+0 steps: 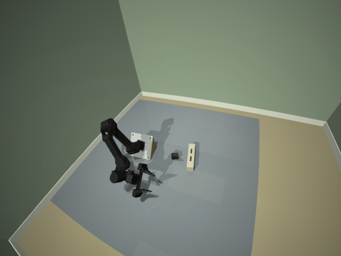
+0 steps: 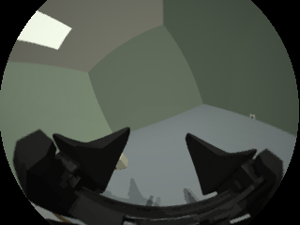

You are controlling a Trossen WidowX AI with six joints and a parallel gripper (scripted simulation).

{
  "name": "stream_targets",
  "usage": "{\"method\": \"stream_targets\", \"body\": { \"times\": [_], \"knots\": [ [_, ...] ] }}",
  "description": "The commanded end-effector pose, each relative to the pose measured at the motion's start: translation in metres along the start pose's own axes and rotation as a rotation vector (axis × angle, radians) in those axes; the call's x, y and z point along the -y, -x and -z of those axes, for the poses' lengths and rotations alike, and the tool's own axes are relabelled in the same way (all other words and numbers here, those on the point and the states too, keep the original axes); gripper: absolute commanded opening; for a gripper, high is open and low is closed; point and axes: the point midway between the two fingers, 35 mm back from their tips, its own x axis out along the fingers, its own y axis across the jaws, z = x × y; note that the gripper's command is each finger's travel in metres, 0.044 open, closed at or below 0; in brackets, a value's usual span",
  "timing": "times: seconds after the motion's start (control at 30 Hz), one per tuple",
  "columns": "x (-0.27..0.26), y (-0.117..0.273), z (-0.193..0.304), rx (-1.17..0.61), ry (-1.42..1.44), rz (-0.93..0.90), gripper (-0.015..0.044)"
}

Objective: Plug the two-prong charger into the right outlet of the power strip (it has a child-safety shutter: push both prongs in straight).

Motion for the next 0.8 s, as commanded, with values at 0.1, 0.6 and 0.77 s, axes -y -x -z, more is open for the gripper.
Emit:
{"method": "stream_targets", "body": {
  "times": [0.1, 0.6, 0.77],
  "knots": [
    [0.003, -0.006, 0.005, -0.014, -0.054, 0.006, 0.0440],
    [0.006, -0.046, 0.043, -0.158, -0.348, 0.029, 0.0440],
    [0.001, -0.059, 0.058, -0.225, -0.432, 0.032, 0.0440]
  ]
}}
